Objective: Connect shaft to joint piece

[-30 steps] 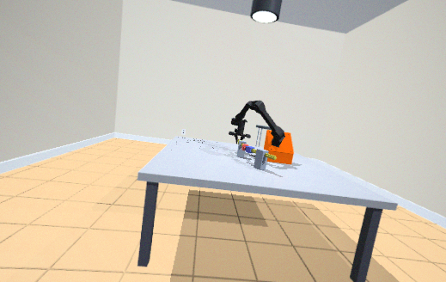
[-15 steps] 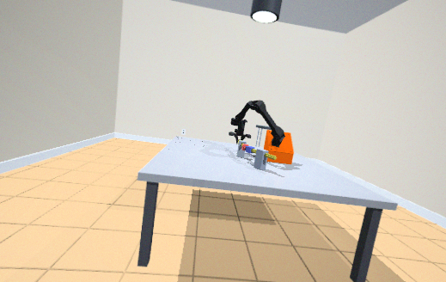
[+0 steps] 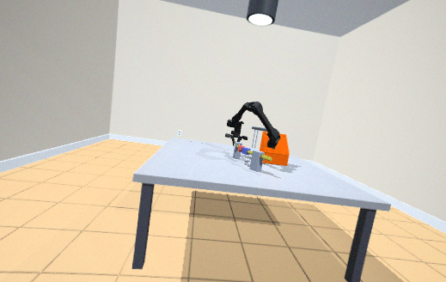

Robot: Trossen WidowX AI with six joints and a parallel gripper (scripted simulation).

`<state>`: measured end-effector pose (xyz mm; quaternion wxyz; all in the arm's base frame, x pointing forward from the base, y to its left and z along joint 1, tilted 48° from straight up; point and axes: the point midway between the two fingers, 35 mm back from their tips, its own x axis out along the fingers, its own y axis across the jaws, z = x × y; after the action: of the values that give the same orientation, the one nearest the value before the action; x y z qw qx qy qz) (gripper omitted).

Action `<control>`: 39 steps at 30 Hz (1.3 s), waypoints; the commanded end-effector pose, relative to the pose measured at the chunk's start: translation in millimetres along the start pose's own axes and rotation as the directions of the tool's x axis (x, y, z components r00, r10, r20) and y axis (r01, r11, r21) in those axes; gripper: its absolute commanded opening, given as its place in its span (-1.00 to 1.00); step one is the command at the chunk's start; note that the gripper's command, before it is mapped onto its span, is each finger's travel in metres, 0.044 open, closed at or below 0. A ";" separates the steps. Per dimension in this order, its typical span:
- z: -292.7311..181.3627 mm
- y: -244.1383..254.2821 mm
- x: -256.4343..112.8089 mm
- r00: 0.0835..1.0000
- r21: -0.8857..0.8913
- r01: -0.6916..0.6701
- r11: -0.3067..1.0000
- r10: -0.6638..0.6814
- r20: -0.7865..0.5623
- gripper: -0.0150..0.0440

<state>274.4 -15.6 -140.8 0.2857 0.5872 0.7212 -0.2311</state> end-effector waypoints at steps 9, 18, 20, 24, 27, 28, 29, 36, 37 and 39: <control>-21.1 0.0 0.7 1.000 0.004 -0.001 1.000 0.001 -0.004 -0.49; -24.7 0.0 0.3 1.000 0.002 0.000 1.000 0.000 0.001 -0.49; -24.7 0.0 0.3 1.000 0.002 0.000 1.000 0.000 0.001 -0.49; -24.7 0.0 0.3 1.000 0.002 0.000 1.000 0.000 0.001 -0.49; -24.7 0.0 0.3 1.000 0.002 0.000 1.000 0.000 0.001 -0.49; -24.7 0.0 0.3 1.000 0.002 0.000 1.000 0.000 0.001 -0.40; -24.7 0.0 0.3 1.000 0.002 0.000 1.000 0.000 0.001 -0.31; -24.7 0.0 0.3 1.000 0.002 0.000 1.000 0.000 0.001 -0.18; -24.7 0.0 0.3 1.000 0.002 0.000 1.000 0.000 0.001 -0.09; -24.7 0.0 0.3 1.000 0.002 0.000 1.000 0.000 0.001 0.09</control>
<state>271.0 1.0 -123.1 0.2855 0.5878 0.7204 -0.2322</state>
